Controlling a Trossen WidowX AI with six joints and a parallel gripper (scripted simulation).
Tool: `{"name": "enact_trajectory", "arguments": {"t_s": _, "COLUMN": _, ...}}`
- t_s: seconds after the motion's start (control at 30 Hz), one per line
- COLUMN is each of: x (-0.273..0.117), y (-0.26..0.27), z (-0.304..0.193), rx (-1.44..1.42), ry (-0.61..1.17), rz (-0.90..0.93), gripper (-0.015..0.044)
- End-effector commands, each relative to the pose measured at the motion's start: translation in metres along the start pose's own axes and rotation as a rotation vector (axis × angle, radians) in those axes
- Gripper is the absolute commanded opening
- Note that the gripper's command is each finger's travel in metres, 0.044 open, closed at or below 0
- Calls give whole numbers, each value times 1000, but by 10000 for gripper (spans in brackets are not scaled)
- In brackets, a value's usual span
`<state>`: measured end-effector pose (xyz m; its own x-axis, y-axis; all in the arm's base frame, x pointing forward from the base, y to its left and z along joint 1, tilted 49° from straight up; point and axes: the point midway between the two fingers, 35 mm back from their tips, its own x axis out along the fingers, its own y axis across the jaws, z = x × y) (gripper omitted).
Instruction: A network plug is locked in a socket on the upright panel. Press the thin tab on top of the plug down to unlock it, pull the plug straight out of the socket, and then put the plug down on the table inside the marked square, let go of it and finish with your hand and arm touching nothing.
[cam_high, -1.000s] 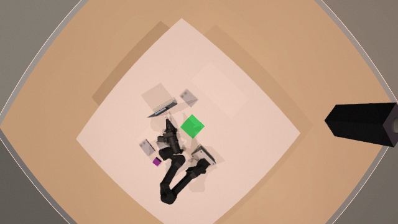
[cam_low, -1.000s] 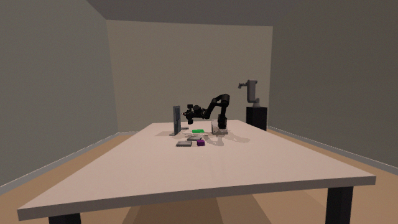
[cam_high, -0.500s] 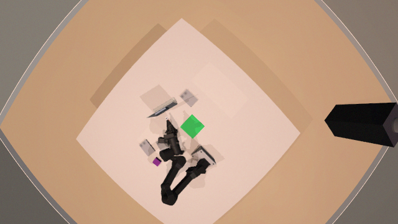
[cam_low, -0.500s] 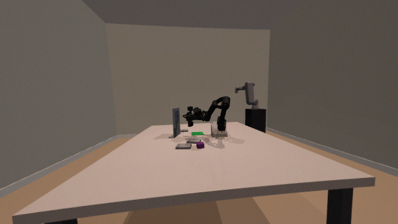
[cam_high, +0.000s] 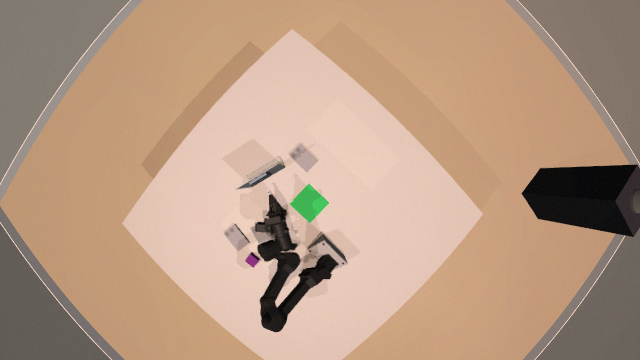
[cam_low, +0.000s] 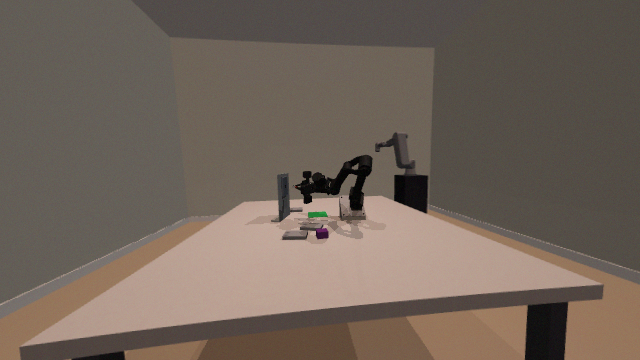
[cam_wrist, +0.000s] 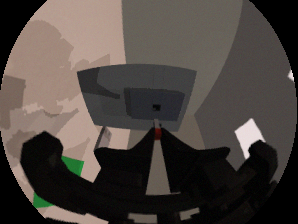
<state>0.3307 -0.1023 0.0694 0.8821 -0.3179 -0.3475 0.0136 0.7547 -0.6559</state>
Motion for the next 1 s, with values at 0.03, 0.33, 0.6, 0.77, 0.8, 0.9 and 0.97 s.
{"name": "enact_trajectory", "arguments": {"t_s": 0.03, "x": -3, "y": 1, "z": -1, "rx": -5, "ry": -1, "rz": 5, "gripper": 0}}
{"name": "enact_trajectory", "arguments": {"t_s": 0.33, "x": -7, "y": 1, "z": -2, "rx": -5, "ry": -1, "rz": 5, "gripper": 0}}
{"name": "enact_trajectory", "arguments": {"t_s": 0.6, "x": -8, "y": -9, "z": -2, "rx": -1, "ry": 1, "rz": 2, "gripper": 0}}
{"name": "enact_trajectory", "arguments": {"t_s": 0.77, "x": -11, "y": -22, "z": -3, "rx": -3, "ry": 2, "rz": 3, "gripper": 0}}
{"name": "enact_trajectory", "arguments": {"t_s": 0.8, "x": -12, "y": -24, "z": -3, "rx": -3, "ry": 2, "rz": 4, "gripper": 0}}
{"name": "enact_trajectory", "arguments": {"t_s": 0.9, "x": -14, "y": -32, "z": -4, "rx": -5, "ry": 2, "rz": 4, "gripper": 0}}
{"name": "enact_trajectory", "arguments": {"t_s": 0.97, "x": -16, "y": -37, "z": -4, "rx": -5, "ry": 2, "rz": 5, "gripper": 0}}
